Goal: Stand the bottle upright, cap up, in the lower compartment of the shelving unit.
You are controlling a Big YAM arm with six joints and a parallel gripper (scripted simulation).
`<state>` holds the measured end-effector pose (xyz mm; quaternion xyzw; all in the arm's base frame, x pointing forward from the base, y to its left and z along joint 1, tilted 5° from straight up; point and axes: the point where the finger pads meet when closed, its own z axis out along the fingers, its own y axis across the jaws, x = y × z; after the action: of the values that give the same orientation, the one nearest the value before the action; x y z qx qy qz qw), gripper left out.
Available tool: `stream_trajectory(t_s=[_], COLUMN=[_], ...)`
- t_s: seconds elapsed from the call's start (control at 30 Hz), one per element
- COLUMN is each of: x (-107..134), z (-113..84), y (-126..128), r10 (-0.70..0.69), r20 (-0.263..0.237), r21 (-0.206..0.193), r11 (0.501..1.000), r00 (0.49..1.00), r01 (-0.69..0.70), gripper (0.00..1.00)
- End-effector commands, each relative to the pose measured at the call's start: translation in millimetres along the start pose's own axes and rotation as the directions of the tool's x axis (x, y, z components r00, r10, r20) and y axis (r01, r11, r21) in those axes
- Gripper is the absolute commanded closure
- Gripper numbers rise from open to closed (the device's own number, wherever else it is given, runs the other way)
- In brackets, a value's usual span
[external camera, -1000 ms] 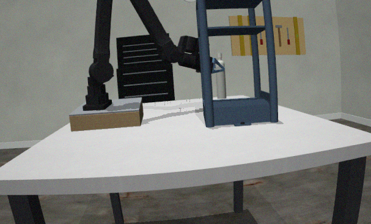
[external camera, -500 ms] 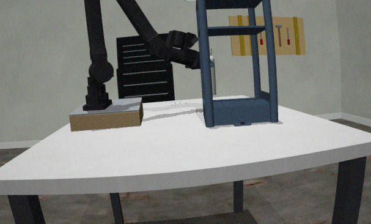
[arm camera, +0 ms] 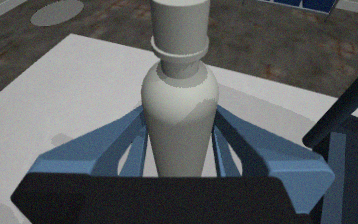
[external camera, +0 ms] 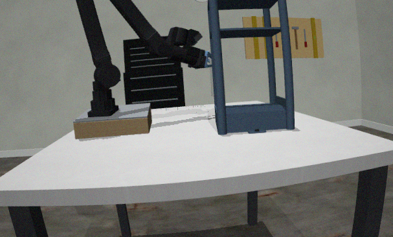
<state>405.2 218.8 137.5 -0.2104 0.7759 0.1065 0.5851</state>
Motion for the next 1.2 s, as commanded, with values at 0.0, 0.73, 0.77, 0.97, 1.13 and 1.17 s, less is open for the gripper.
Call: stream_trajectory(t_s=[0.0, 0.73, 0.77, 0.97, 1.13, 1.17], x=[-22.4, -32.7, -33.2, -35.0, -32.6, -29.6], z=[-1.6, -1.8, -1.6, -0.7, -2.6, -4.5], y=[6.2, 6.0, 6.0, 6.0, 5.7, 5.4], r10=[0.007, 0.008, 0.008, 0.008, 0.007, 0.007], r20=[0.041, 0.065, 0.065, 0.068, 0.065, 0.059], r21=[-0.010, -0.010, -0.010, -0.010, -0.010, -0.011], r11=[1.000, 1.000, 1.000, 1.000, 1.000, 1.000], r00=[0.999, 0.998, 0.998, 0.998, 0.998, 0.998], r01=[-0.006, -0.007, -0.007, -0.007, -0.007, -0.006], gripper=[0.74, 0.74, 0.74, 0.74, 0.74, 0.74])
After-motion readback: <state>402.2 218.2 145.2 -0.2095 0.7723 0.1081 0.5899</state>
